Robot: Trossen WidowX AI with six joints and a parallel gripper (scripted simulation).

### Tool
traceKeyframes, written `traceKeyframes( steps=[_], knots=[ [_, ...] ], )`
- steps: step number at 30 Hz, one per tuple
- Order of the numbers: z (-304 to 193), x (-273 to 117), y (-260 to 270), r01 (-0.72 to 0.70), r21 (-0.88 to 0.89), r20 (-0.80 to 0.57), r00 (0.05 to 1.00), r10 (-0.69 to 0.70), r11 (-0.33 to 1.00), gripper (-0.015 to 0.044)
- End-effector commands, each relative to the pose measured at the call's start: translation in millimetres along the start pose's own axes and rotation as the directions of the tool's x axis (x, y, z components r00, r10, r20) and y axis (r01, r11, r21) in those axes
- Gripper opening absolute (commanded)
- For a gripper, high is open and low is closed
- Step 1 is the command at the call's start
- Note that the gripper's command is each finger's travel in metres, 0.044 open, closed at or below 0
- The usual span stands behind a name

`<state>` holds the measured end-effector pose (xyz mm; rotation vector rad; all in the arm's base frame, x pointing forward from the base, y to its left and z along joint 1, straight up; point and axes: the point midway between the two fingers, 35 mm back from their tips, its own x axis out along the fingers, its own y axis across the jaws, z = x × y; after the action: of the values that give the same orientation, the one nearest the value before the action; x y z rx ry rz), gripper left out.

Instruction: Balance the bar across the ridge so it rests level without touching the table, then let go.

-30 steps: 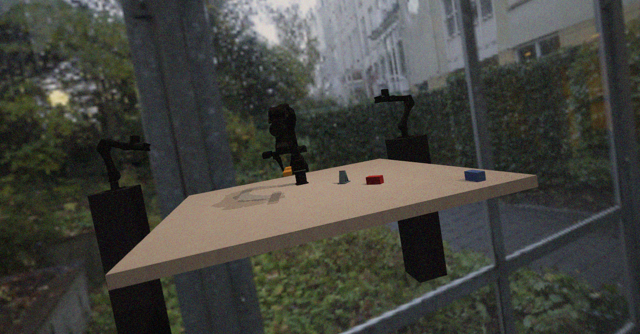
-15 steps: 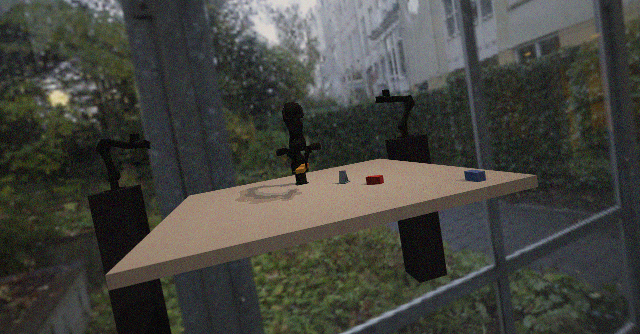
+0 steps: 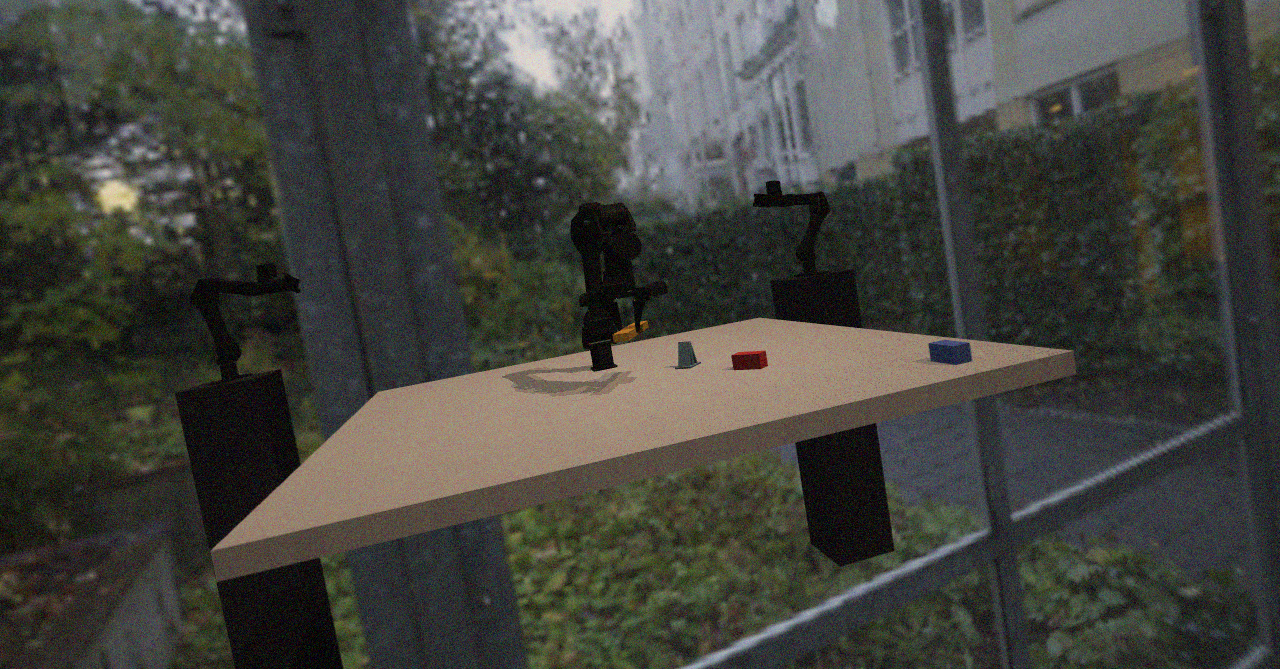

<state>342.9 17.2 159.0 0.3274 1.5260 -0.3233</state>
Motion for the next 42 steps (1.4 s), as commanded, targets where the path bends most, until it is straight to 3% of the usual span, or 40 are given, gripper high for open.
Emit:
traceKeyframes(
  steps=[1,42],
  knots=[
    [-9.9,-2.9,10.9,-0.007,0.035,0.006,1.0,0.007,0.999,0.0],
    [-124.1,-0.2,86.6,-0.012,0.363,-0.003,1.0,0.014,0.932,0.0]
  ],
)
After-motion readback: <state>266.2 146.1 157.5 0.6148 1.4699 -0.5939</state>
